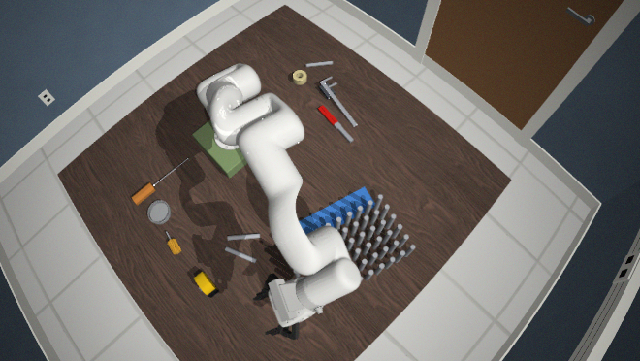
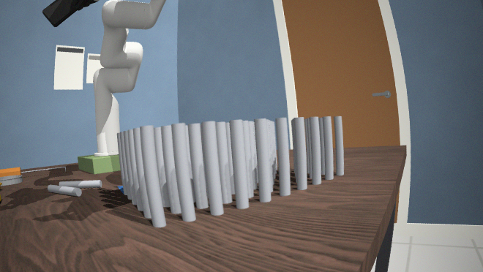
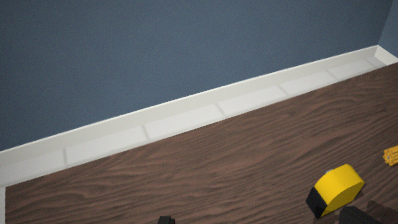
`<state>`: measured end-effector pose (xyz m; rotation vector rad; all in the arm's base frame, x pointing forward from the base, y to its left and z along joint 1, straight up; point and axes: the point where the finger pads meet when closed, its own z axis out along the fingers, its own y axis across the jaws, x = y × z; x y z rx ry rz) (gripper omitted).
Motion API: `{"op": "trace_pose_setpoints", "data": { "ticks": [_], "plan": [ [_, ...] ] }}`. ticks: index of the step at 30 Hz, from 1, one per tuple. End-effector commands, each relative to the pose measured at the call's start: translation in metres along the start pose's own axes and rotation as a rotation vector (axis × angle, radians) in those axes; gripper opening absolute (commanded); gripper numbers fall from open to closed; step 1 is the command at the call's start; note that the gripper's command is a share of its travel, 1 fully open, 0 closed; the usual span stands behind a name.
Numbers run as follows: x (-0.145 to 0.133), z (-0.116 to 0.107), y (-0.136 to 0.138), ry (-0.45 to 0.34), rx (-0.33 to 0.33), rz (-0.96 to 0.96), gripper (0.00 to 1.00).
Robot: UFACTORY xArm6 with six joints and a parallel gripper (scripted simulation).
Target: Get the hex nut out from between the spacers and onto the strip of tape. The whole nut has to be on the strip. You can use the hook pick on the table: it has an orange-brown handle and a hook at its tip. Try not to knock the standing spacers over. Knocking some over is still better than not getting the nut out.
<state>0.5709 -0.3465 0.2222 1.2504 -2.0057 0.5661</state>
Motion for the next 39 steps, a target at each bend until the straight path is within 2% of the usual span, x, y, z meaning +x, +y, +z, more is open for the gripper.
{"op": "trace_pose_setpoints", "data": {
  "ticks": [1, 2, 3, 4, 5, 7, 8, 10, 11, 12, 13, 15, 17, 18, 19, 22, 23, 25, 26, 28, 29, 31, 32, 34, 35, 37, 38, 39],
  "plan": [
    [0.032, 0.049, 0.015, -0.072, -0.027, -0.097, 1.00],
    [0.032, 0.049, 0.015, -0.072, -0.027, -0.097, 1.00],
    [0.044, 0.070, 0.026, -0.113, -0.058, -0.142, 1.00],
    [0.048, 0.075, 0.028, -0.113, -0.058, -0.142, 1.00],
    [0.051, 0.083, 0.036, -0.158, -0.086, -0.185, 1.00],
    [0.063, 0.101, 0.044, -0.158, -0.086, -0.185, 1.00],
    [0.067, 0.112, 0.054, -0.205, -0.110, -0.226, 1.00],
    [0.077, 0.126, 0.062, -0.205, -0.110, -0.226, 1.00],
    [0.083, 0.139, 0.074, -0.256, -0.129, -0.263, 1.00],
    [0.089, 0.148, 0.080, -0.256, -0.129, -0.263, 1.00],
    [0.091, 0.155, 0.090, -0.308, -0.144, -0.297, 1.00],
    [0.102, 0.172, 0.103, -0.308, -0.144, -0.297, 1.00],
    [0.102, 0.172, 0.103, -0.308, -0.144, -0.297, 1.00],
    [0.115, 0.196, 0.128, -0.361, -0.154, -0.327, 1.00],
    [0.116, 0.200, 0.138, -0.415, -0.159, -0.353, 1.00],
    [0.126, 0.216, 0.153, -0.415, -0.159, -0.353, 1.00],
    [0.128, 0.224, 0.168, -0.467, -0.158, -0.375, 1.00],
    [0.135, 0.234, 0.179, -0.467, -0.158, -0.375, 1.00],
    [0.139, 0.245, 0.198, -0.518, -0.153, -0.392, 1.00],
    [0.142, 0.251, 0.206, -0.518, -0.153, -0.392, 1.00],
    [0.146, 0.261, 0.227, -0.566, -0.144, -0.406, 1.00],
    [0.149, 0.265, 0.233, -0.566, -0.144, -0.406, 1.00],
    [0.153, 0.276, 0.257, -0.611, -0.130, -0.416, 1.00],
    [0.153, 0.276, 0.257, -0.611, -0.130, -0.416, 1.00],
    [0.157, 0.289, 0.287, -0.652, -0.114, -0.422, 1.00],
    [0.158, 0.289, 0.288, -0.652, -0.114, -0.422, 1.00],
    [0.160, 0.298, 0.314, -0.689, -0.095, -0.424, 1.00],
    [0.160, 0.299, 0.315, -0.689, -0.095, -0.424, 1.00]
  ]
}}
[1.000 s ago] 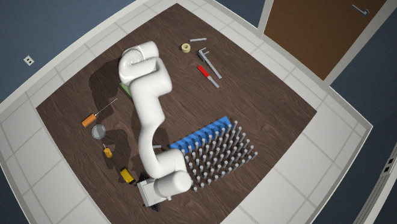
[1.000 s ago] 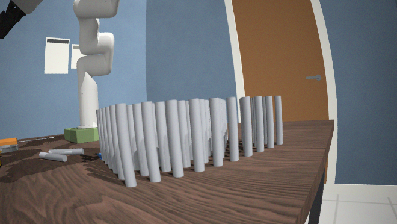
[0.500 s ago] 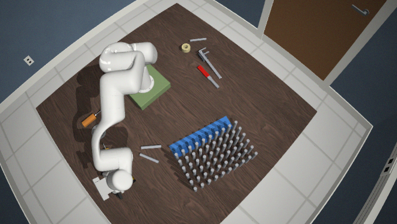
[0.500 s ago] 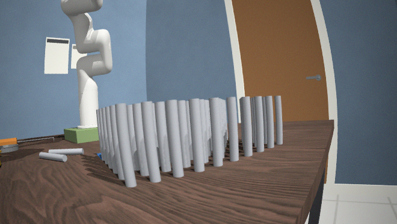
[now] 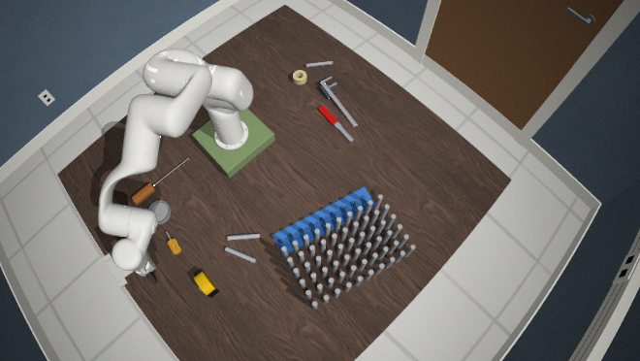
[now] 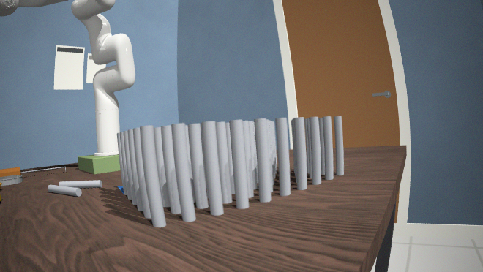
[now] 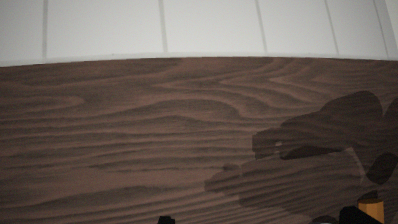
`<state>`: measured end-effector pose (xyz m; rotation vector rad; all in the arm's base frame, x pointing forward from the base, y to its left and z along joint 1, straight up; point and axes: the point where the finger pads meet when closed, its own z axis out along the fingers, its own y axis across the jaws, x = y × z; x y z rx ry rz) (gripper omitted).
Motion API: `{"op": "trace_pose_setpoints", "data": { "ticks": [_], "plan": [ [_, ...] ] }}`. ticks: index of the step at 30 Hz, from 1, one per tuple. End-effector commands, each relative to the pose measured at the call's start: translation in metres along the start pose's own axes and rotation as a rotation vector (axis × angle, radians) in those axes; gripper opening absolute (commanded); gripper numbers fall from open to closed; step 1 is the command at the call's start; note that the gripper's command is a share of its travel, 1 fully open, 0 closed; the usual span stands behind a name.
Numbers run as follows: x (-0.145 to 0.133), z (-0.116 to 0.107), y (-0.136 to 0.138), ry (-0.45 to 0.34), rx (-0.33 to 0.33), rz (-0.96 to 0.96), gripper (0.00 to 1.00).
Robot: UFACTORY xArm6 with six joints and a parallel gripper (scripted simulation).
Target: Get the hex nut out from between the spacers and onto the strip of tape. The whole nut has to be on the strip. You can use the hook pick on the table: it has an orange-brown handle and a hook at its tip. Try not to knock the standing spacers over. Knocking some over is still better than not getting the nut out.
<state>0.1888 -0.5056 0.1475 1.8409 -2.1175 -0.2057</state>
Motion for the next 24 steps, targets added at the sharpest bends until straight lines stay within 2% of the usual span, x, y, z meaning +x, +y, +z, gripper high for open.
{"op": "trace_pose_setpoints", "data": {
  "ticks": [1, 2, 3, 4, 6, 7, 8, 9, 12, 14, 16, 17, 22, 24],
  "plan": [
    [0.003, 0.019, 0.042, -0.045, 0.055, -0.031, 1.00],
    [0.000, 0.031, 0.066, -0.072, 0.079, -0.041, 1.00],
    [0.000, 0.031, 0.066, -0.072, 0.079, -0.041, 1.00],
    [-0.004, 0.042, 0.087, -0.094, 0.104, -0.048, 1.00],
    [-0.004, 0.043, 0.089, -0.094, 0.104, -0.048, 1.00],
    [-0.010, 0.053, 0.110, -0.113, 0.129, -0.053, 1.00],
    [-0.010, 0.053, 0.110, -0.113, 0.129, -0.053, 1.00],
    [-0.016, 0.063, 0.130, -0.127, 0.153, -0.057, 1.00],
    [-0.016, 0.063, 0.130, -0.127, 0.153, -0.057, 1.00],
    [-0.030, 0.080, 0.165, -0.146, 0.199, -0.059, 1.00],
    [-0.030, 0.080, 0.165, -0.146, 0.199, -0.059, 1.00],
    [-0.038, 0.087, 0.180, -0.152, 0.219, -0.058, 1.00],
    [-0.053, 0.099, 0.206, -0.156, 0.254, -0.055, 1.00],
    [-0.066, 0.109, 0.226, -0.156, 0.280, -0.049, 1.00]
  ]
}}
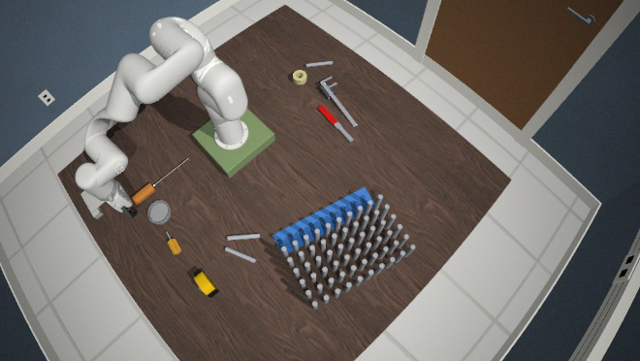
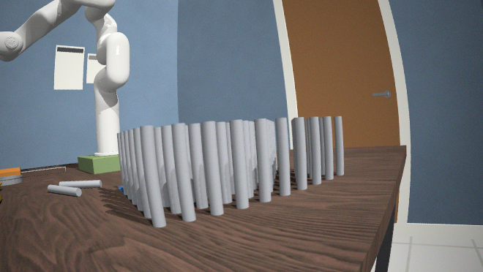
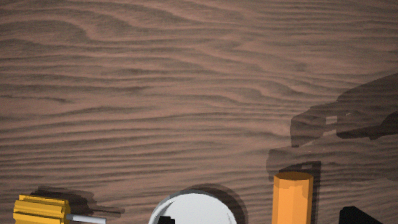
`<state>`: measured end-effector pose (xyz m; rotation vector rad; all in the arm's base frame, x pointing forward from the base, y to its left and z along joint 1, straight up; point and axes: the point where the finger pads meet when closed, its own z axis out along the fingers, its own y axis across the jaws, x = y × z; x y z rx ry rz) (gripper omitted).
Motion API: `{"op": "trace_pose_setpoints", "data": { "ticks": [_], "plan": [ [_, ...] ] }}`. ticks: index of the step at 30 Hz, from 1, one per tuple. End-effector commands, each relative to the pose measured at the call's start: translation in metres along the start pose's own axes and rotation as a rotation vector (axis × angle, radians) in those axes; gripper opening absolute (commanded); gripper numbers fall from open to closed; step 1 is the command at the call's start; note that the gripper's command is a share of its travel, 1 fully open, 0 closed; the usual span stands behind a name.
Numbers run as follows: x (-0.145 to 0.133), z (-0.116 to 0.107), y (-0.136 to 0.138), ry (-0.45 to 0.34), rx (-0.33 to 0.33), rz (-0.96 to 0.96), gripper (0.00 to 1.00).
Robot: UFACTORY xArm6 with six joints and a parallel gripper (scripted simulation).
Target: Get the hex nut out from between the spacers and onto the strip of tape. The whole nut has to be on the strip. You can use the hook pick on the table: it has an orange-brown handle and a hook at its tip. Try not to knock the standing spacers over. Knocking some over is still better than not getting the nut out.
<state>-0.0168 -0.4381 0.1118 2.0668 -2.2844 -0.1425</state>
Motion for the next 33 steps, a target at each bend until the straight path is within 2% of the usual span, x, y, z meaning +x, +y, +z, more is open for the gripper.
{"op": "trace_pose_setpoints", "data": {
  "ticks": [1, 3, 5, 10, 25, 26, 33],
  "plan": [
    [-0.018, 0.009, 0.036, 0.008, 0.059, -0.005, 1.00],
    [-0.029, 0.015, 0.052, 0.011, 0.079, -0.002, 1.00],
    [-0.029, 0.015, 0.052, 0.011, 0.079, -0.002, 1.00],
    [-0.045, 0.022, 0.072, 0.020, 0.104, 0.004, 1.00],
    [-0.048, 0.024, 0.075, 0.021, 0.107, 0.005, 1.00],
    [-0.048, 0.024, 0.075, 0.021, 0.107, 0.005, 0.65],
    [-0.048, 0.031, 0.074, 0.021, 0.107, 0.005, 0.65]
  ]
}}
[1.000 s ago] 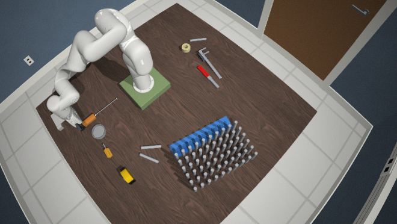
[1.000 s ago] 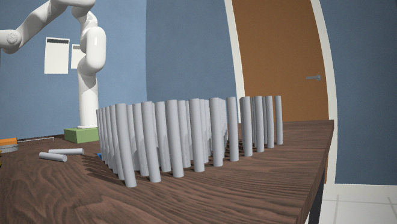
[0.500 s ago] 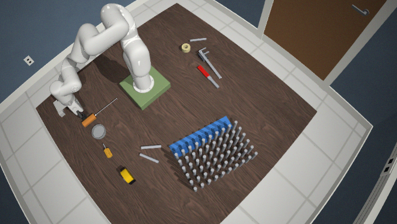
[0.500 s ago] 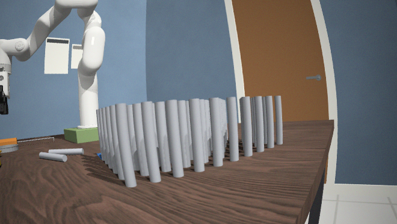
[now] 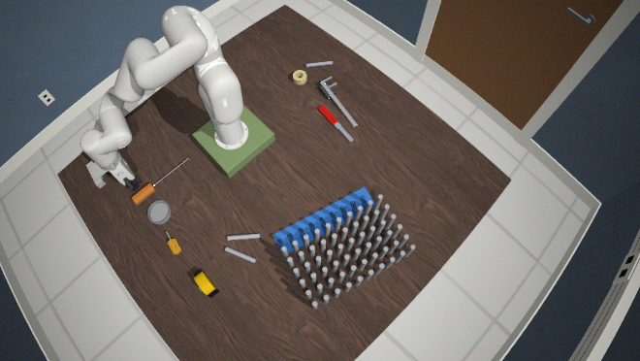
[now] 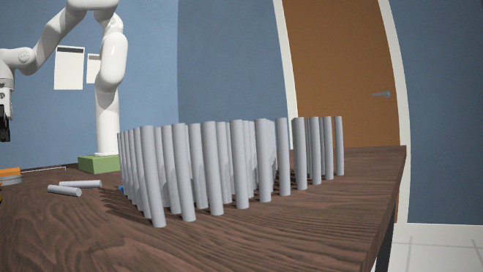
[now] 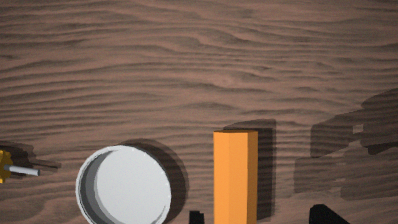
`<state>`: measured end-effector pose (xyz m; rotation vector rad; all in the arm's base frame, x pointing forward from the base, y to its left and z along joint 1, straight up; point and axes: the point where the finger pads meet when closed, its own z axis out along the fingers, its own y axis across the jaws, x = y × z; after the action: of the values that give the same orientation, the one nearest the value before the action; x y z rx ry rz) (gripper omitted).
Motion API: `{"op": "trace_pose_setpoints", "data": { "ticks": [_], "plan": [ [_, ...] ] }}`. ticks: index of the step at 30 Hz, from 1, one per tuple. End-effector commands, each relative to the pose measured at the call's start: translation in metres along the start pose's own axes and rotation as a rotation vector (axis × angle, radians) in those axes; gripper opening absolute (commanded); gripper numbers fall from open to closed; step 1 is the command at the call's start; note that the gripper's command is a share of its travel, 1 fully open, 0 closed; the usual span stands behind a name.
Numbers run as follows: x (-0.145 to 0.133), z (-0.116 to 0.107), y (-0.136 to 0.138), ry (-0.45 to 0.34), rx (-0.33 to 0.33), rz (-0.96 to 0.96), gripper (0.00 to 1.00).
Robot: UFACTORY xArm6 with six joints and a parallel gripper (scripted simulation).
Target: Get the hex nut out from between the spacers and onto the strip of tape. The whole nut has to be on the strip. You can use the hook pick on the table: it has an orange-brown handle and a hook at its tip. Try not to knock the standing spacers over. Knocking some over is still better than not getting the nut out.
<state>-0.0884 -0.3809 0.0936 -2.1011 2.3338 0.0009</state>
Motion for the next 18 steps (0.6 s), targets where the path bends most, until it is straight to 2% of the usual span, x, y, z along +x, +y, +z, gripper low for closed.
{"op": "trace_pose_setpoints", "data": {
  "ticks": [1, 6, 18],
  "plan": [
    [0.001, 0.007, 0.000, 0.003, 0.000, 0.000, 0.65],
    [0.001, 0.016, 0.001, 0.003, 0.000, 0.000, 0.65],
    [0.002, 0.055, 0.002, 0.003, 0.000, 0.000, 0.65]
  ]
}}
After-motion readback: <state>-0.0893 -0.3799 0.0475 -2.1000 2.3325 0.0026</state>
